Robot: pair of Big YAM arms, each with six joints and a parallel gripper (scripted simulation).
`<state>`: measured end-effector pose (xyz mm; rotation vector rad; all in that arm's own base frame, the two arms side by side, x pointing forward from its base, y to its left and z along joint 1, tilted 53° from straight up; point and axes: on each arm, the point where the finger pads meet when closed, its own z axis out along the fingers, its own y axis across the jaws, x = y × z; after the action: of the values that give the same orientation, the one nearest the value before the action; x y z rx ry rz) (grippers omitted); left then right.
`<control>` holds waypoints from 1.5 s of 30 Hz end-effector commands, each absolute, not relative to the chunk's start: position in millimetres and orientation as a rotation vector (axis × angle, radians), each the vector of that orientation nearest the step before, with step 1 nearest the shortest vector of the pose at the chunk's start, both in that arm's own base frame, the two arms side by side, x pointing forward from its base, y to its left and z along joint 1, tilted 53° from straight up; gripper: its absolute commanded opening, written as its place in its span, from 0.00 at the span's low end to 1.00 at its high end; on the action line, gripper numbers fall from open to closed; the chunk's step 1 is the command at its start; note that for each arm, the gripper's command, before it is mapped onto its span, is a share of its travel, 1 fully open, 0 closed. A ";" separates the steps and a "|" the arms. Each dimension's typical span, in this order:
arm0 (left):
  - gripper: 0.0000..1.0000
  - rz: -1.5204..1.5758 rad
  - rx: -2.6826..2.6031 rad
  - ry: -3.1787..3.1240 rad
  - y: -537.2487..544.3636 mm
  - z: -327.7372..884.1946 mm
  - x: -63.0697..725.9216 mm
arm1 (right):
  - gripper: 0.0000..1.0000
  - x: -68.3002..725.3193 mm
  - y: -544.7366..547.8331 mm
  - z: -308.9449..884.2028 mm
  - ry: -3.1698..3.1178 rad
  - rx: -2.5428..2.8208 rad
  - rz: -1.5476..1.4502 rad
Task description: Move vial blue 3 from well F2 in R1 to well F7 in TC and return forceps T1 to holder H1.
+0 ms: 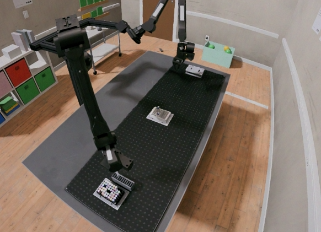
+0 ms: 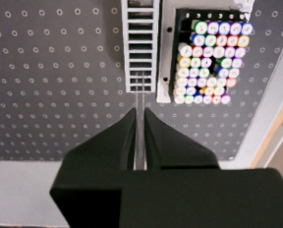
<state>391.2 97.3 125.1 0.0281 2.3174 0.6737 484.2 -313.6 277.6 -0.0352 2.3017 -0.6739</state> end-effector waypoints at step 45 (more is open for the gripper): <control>1.00 0.675 0.033 2.304 97.3 128.7 393.1 | 0.07 487.0 -324.2 262.0 2.307 -0.022 -0.681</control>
<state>391.2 97.3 125.1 0.0281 2.3174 0.6737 488.1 -316.0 276.1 -0.0346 2.2887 -0.6806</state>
